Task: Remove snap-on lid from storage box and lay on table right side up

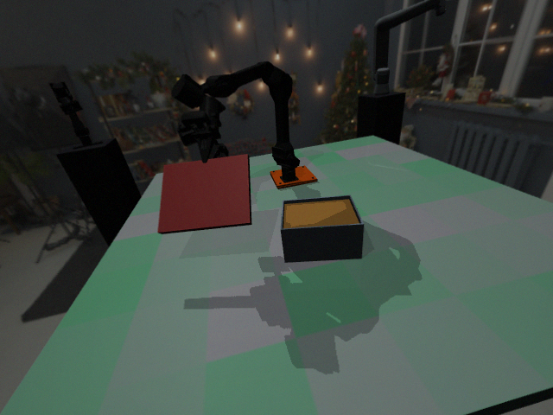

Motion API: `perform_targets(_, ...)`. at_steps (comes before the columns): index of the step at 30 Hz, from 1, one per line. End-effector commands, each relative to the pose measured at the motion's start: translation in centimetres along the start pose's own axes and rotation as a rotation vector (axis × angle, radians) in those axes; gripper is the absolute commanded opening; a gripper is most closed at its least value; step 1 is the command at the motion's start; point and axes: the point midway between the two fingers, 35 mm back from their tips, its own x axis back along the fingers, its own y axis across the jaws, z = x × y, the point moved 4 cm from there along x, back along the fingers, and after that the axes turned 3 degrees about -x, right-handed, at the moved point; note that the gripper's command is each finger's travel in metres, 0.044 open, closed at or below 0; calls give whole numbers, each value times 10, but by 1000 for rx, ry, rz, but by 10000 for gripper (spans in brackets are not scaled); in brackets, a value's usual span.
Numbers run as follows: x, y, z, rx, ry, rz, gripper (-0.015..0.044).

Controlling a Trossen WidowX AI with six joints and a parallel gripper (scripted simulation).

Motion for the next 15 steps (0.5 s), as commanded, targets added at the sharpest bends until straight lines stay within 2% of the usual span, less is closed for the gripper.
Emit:
perform_targets(1, 2, 4, 0, 11, -1, -15, 0)
perform_targets(15, -8, -10, 0, 11, -1, -15, 0)
